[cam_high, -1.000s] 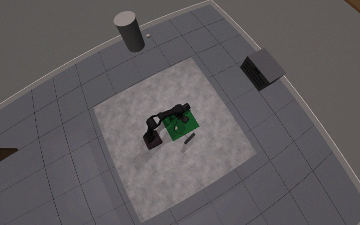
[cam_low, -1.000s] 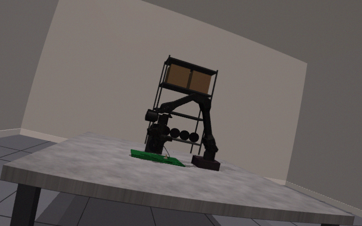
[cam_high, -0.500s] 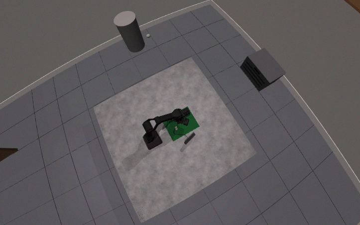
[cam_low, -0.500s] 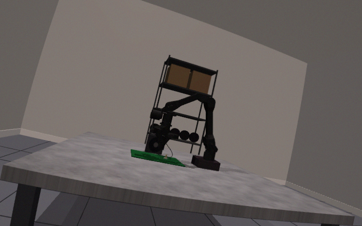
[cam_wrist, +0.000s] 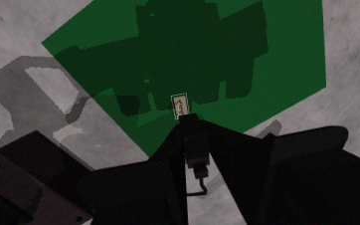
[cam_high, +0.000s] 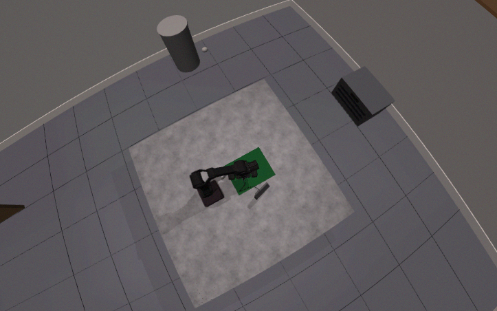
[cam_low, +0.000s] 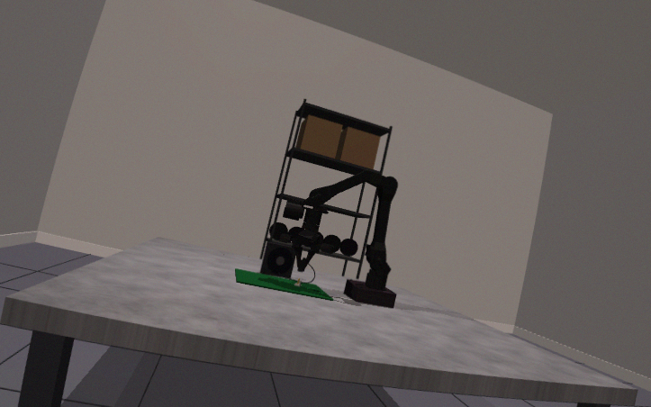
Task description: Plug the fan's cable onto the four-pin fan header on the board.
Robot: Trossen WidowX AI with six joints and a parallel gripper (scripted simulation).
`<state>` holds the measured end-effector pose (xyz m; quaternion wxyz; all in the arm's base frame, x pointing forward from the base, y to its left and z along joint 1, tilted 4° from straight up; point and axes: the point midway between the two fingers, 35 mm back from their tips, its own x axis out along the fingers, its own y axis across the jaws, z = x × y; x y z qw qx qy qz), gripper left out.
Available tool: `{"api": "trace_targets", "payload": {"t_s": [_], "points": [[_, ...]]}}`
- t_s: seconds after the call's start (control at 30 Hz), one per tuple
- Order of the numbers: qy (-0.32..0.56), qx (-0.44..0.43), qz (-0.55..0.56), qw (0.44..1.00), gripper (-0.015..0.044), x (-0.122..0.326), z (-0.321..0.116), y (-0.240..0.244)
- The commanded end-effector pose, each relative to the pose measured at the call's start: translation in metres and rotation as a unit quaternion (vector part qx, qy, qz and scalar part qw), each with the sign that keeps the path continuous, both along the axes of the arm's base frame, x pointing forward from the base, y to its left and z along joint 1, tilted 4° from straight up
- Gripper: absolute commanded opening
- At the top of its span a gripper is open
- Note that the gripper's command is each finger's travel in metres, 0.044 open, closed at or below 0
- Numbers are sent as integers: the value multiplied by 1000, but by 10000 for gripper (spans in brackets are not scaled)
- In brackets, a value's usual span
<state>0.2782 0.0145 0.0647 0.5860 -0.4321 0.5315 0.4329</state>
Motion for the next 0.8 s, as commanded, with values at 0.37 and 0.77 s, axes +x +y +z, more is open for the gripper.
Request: {"api": "trace_targets", "payload": {"t_s": [0.37, 0.77], "points": [[-2, 2, 18, 1000, 0, -2, 1, 5], [-1, 3, 15, 1000, 0, -1, 1, 8]]}}
